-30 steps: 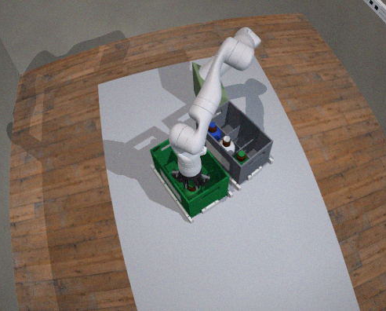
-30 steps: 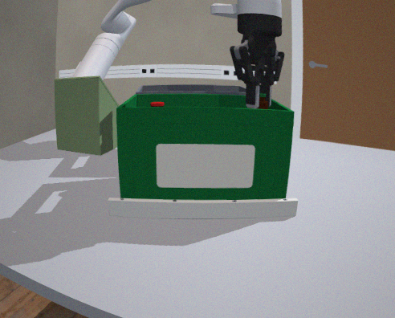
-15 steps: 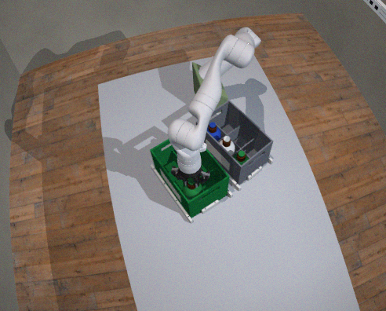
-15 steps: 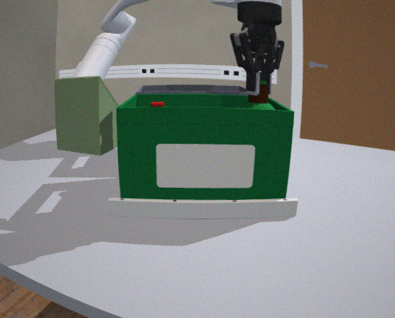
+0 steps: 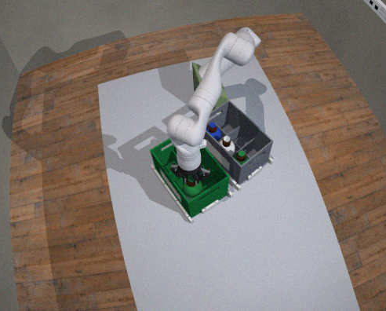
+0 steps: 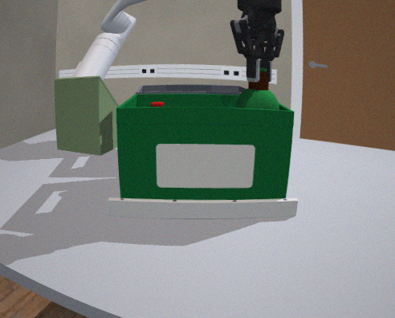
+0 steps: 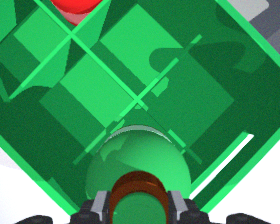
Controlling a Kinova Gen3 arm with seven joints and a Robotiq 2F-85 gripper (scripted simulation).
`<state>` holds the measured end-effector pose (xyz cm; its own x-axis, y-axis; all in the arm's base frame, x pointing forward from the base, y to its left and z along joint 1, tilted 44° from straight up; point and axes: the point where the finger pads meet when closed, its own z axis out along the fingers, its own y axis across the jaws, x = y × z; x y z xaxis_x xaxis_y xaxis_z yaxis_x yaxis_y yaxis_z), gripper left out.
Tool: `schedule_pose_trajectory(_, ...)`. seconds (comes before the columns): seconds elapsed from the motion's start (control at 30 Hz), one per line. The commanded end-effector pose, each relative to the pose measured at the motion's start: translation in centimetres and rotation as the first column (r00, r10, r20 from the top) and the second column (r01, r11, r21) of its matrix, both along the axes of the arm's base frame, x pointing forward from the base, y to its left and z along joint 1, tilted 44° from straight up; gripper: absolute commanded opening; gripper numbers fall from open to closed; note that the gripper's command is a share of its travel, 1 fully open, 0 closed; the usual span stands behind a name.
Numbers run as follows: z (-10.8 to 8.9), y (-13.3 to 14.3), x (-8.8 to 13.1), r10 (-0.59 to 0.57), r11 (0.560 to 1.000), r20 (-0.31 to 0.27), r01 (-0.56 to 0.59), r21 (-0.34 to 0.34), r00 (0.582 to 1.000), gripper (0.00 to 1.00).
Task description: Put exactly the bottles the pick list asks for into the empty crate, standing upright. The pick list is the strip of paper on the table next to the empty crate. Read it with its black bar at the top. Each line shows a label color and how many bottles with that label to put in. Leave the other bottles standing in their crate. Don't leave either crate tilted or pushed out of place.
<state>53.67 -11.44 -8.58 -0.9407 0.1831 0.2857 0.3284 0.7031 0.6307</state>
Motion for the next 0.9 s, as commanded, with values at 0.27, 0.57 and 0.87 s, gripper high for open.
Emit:
schedule_pose_trajectory(0.27,1.4,-1.4,0.2,-0.002,1.000,0.002,0.002,-0.002,1.000,0.10)
schedule_pose_trajectory(0.57,2.3,-2.2,0.3,-0.002,1.000,0.002,0.002,-0.002,1.000,0.10)
schedule_pose_trajectory(0.87,3.3,-3.2,0.4,-0.002,1.000,0.002,0.002,-0.002,1.000,0.10)
